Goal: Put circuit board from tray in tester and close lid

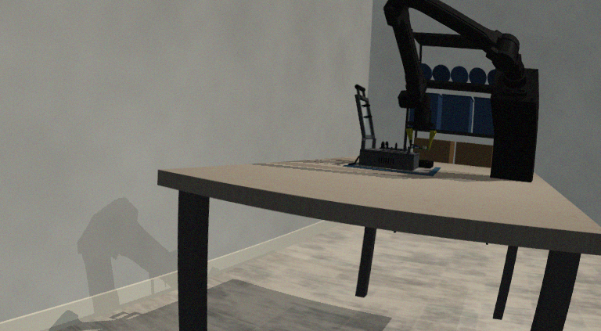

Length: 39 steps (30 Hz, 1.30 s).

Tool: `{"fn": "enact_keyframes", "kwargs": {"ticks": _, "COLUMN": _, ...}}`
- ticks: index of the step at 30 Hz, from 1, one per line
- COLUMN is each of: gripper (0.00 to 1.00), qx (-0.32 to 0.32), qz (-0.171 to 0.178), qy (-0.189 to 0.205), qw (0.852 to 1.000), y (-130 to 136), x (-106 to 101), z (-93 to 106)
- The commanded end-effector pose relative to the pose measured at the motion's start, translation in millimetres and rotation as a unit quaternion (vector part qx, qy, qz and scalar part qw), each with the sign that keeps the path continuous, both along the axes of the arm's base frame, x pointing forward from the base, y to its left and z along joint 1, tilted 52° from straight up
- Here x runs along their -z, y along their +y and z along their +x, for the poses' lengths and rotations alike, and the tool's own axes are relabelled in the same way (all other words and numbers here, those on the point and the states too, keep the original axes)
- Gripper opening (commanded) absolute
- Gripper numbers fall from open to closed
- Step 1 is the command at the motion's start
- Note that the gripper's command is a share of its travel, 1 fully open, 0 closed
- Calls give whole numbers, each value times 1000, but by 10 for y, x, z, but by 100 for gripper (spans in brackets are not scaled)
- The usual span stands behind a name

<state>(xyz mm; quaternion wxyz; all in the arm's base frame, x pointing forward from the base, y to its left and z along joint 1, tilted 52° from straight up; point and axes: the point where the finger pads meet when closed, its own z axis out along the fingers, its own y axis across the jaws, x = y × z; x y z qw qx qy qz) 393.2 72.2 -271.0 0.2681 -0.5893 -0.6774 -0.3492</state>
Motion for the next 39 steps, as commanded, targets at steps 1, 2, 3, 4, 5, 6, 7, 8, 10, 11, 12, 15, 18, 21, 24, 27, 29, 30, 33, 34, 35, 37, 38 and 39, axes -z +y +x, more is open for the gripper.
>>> {"fn": "enact_keyframes", "kwargs": {"ticks": 1, "gripper": 72, "qx": 11, "qz": -4, "qy": -16, "qw": 1000, "y": -231, "x": -171, "z": 90}}
{"fn": "enact_keyframes", "kwargs": {"ticks": 2, "gripper": 72, "qx": 11, "qz": -4, "qy": -16, "qw": 1000, "y": -254, "x": -189, "z": 87}}
{"fn": "enact_keyframes", "kwargs": {"ticks": 3, "gripper": 72, "qx": 10, "qz": -4, "qy": -16, "qw": 1000, "y": -278, "x": -207, "z": 87}}
{"fn": "enact_keyframes", "kwargs": {"ticks": 4, "gripper": 72, "qx": 10, "qz": -4, "qy": -17, "qw": 1000, "y": -301, "x": -224, "z": 88}}
{"fn": "enact_keyframes", "kwargs": {"ticks": 5, "gripper": 72, "qx": 10, "qz": -5, "qy": -17, "qw": 1000, "y": -324, "x": -241, "z": 91}}
{"fn": "enact_keyframes", "kwargs": {"ticks": 6, "gripper": 72, "qx": 10, "qz": -5, "qy": -18, "qw": 1000, "y": -346, "x": -258, "z": 93}}
{"fn": "enact_keyframes", "kwargs": {"ticks": 7, "gripper": 72, "qx": 10, "qz": -5, "qy": -18, "qw": 1000, "y": -367, "x": -273, "z": 95}}
{"fn": "enact_keyframes", "kwargs": {"ticks": 8, "gripper": 72, "qx": 10, "qz": -5, "qy": -18, "qw": 1000, "y": -367, "x": -273, "z": 95}}
{"fn": "enact_keyframes", "kwargs": {"ticks": 10, "gripper": 72, "qx": 10, "qz": -5, "qy": -18, "qw": 1000, "y": -386, "x": -288, "z": 97}}
{"fn": "enact_keyframes", "kwargs": {"ticks": 11, "gripper": 72, "qx": 10, "qz": -5, "qy": -19, "qw": 1000, "y": -405, "x": -302, "z": 98}}
{"fn": "enact_keyframes", "kwargs": {"ticks": 12, "gripper": 72, "qx": 10, "qz": -5, "qy": -19, "qw": 1000, "y": -422, "x": -315, "z": 99}}
{"fn": "enact_keyframes", "kwargs": {"ticks": 15, "gripper": 72, "qx": 10, "qz": -5, "qy": -20, "qw": 1000, "y": -465, "x": -347, "z": 102}}
{"fn": "enact_keyframes", "kwargs": {"ticks": 18, "gripper": 72, "qx": 10, "qz": -6, "qy": -20, "qw": 1000, "y": -493, "x": -368, "z": 107}}
{"fn": "enact_keyframes", "kwargs": {"ticks": 21, "gripper": 72, "qx": 10, "qz": -6, "qy": -21, "qw": 1000, "y": -507, "x": -379, "z": 112}}
{"fn": "enact_keyframes", "kwargs": {"ticks": 24, "gripper": 72, "qx": 10, "qz": -6, "qy": -22, "qw": 1000, "y": -509, "x": -382, "z": 116}}
{"fn": "enact_keyframes", "kwargs": {"ticks": 27, "gripper": 72, "qx": 9, "qz": -6, "qy": -22, "qw": 1000, "y": -502, "x": -382, "z": 117}}
{"fn": "enact_keyframes", "kwargs": {"ticks": 29, "gripper": 72, "qx": 8, "qz": -5, "qy": -21, "qw": 1000, "y": -492, "x": -383, "z": 119}}
{"fn": "enact_keyframes", "kwargs": {"ticks": 30, "gripper": 72, "qx": 8, "qz": -5, "qy": -21, "qw": 1000, "y": -489, "x": -383, "z": 119}}
{"fn": "enact_keyframes", "kwargs": {"ticks": 33, "gripper": 72, "qx": 8, "qz": -5, "qy": -20, "qw": 1000, "y": -480, "x": -383, "z": 120}}
{"fn": "enact_keyframes", "kwargs": {"ticks": 34, "gripper": 72, "qx": 8, "qz": -5, "qy": -20, "qw": 1000, "y": -478, "x": -383, "z": 121}}
{"fn": "enact_keyframes", "kwargs": {"ticks": 35, "gripper": 72, "qx": 8, "qz": -5, "qy": -20, "qw": 1000, "y": -476, "x": -383, "z": 121}}
{"fn": "enact_keyframes", "kwargs": {"ticks": 37, "gripper": 72, "qx": 8, "qz": -5, "qy": -20, "qw": 1000, "y": -474, "x": -383, "z": 121}}
{"fn": "enact_keyframes", "kwargs": {"ticks": 38, "gripper": 72, "qx": 8, "qz": -5, "qy": -20, "qw": 1000, "y": -473, "x": -383, "z": 121}}
{"fn": "enact_keyframes", "kwargs": {"ticks": 39, "gripper": 72, "qx": 7, "qz": -5, "qy": -19, "qw": 1000, "y": -472, "x": -383, "z": 122}}
